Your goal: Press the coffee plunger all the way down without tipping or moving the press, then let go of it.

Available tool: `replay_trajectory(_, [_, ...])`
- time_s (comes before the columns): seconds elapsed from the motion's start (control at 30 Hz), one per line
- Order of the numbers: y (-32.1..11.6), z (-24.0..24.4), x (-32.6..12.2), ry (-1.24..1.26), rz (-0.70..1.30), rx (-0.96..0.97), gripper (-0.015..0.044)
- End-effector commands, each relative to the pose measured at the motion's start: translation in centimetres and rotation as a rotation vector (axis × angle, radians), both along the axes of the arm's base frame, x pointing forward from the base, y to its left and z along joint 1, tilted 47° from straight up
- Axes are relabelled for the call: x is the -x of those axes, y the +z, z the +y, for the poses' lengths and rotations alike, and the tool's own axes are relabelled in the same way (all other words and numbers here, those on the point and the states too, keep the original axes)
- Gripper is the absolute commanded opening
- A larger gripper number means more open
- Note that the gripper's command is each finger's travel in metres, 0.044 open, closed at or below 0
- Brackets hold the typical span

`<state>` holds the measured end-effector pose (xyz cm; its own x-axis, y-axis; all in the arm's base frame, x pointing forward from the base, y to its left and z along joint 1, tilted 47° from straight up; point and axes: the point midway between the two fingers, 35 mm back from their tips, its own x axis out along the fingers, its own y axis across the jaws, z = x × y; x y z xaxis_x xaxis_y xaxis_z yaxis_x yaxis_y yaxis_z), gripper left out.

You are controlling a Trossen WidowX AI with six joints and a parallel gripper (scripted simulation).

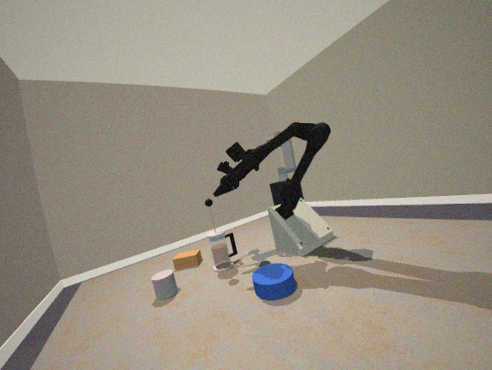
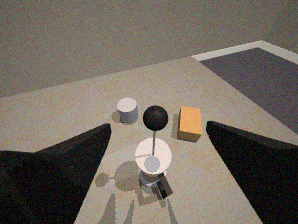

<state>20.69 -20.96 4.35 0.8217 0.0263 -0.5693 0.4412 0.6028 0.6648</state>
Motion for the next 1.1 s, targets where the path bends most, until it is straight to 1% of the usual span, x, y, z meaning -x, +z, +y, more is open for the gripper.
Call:
replay_trajectory(0.0, [-0.1,0.2,-0.1,-0.007,-0.004,-0.016,0.044])
replay_trajectory(0.87, [-2.3,0.4,-3.3,-0.007,-0.006,-0.015,0.044])
replay_trajectory(1.07, [-2.3,0.4,-3.3,-0.007,-0.006,-0.015,0.0282])
